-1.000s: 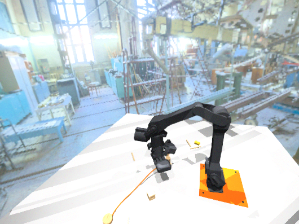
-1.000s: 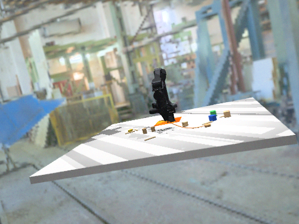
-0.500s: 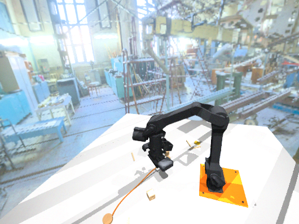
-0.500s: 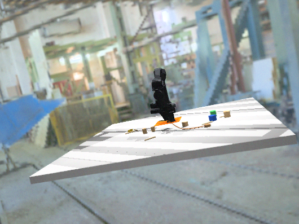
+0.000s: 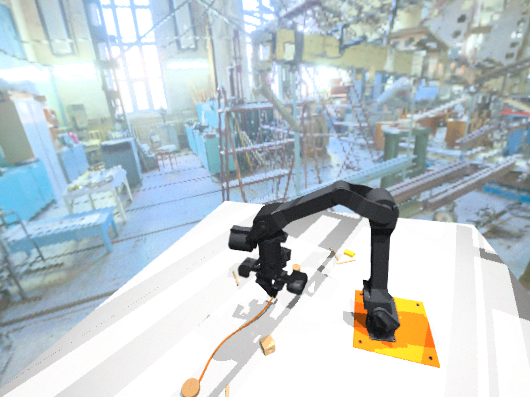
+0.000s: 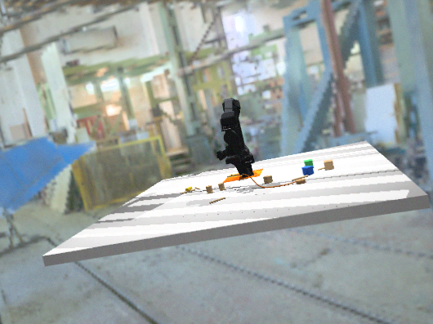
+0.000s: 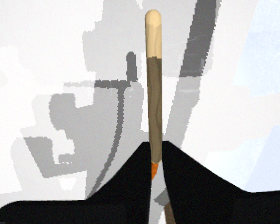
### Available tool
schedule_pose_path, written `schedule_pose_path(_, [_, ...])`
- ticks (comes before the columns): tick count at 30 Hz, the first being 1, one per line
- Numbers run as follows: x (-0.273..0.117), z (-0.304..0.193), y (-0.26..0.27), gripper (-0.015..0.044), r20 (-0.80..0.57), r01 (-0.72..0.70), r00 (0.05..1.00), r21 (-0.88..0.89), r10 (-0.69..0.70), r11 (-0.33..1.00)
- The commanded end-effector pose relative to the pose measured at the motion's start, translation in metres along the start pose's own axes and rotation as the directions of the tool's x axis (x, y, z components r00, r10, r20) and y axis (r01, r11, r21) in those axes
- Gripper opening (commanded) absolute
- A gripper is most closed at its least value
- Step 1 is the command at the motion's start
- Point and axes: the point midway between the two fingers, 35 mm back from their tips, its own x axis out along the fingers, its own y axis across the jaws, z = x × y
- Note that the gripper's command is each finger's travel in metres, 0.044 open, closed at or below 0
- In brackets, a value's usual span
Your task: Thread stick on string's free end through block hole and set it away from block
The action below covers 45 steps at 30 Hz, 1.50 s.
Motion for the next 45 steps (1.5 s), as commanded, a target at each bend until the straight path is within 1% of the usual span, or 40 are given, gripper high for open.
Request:
schedule_pose_path(1, [0.000,-0.002,0.004,0.0000,0.001,0.002,1.000,-0.131,-0.002,0.991])
schedule_pose_path(10, [-0.001,-0.007,0.012,0.0000,0.002,0.001,1.000,-0.439,-0.001,0.898])
schedule_pose_path(19, [-0.002,-0.011,0.020,0.0000,0.003,0.001,1.000,-0.703,0.001,0.711])
schedule_pose_path(26, [-0.002,-0.015,0.026,0.0000,0.004,0.002,1.000,-0.858,0.002,0.513])
schedule_pose_path(32, [-0.002,-0.018,0.032,0.0000,0.004,0.003,1.000,-0.948,0.004,0.317])
schedule_pose_path(39, [-0.003,-0.022,0.038,0.0000,0.004,0.004,1.000,-0.997,0.006,0.071])
schedule_pose_path(45, [-0.003,-0.026,0.043,0.0000,0.004,0.005,1.000,-0.989,0.007,-0.145])
